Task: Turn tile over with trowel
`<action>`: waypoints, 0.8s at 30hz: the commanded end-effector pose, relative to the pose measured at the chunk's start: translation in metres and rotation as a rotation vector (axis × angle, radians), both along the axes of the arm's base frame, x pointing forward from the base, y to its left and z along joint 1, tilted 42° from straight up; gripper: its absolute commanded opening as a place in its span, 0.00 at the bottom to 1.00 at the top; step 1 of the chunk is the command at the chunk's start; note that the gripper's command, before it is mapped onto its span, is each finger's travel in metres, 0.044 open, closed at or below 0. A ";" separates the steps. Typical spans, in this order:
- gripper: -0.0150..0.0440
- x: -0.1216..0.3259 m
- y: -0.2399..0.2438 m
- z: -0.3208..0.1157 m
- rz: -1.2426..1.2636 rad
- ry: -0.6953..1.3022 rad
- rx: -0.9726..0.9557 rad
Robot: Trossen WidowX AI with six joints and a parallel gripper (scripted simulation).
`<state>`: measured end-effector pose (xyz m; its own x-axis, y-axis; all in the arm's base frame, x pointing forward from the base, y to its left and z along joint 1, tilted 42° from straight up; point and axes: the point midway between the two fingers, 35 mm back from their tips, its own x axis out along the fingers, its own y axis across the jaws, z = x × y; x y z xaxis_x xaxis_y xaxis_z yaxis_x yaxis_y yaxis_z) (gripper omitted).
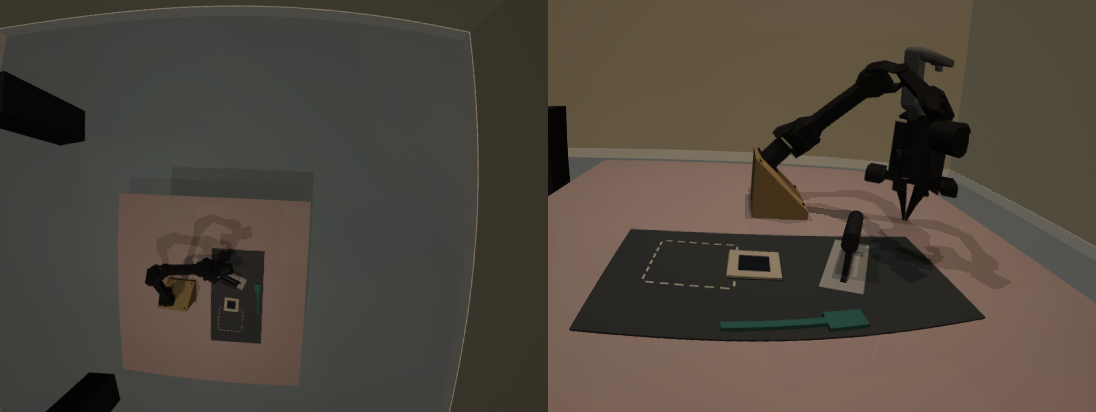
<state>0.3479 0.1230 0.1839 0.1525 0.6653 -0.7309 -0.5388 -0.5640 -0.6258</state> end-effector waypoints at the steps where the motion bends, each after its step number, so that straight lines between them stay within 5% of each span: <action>1: 0.25 0.000 0.000 0.000 0.000 0.000 0.000; 8: 0.25 0.000 0.000 0.000 0.000 0.000 0.000; 12: 0.42 0.000 0.000 0.000 0.000 0.000 0.000; 24: 0.42 0.000 0.000 0.000 0.000 0.000 0.000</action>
<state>0.3479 0.1230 0.1839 0.1525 0.6653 -0.7308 -0.5388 -0.5640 -0.6258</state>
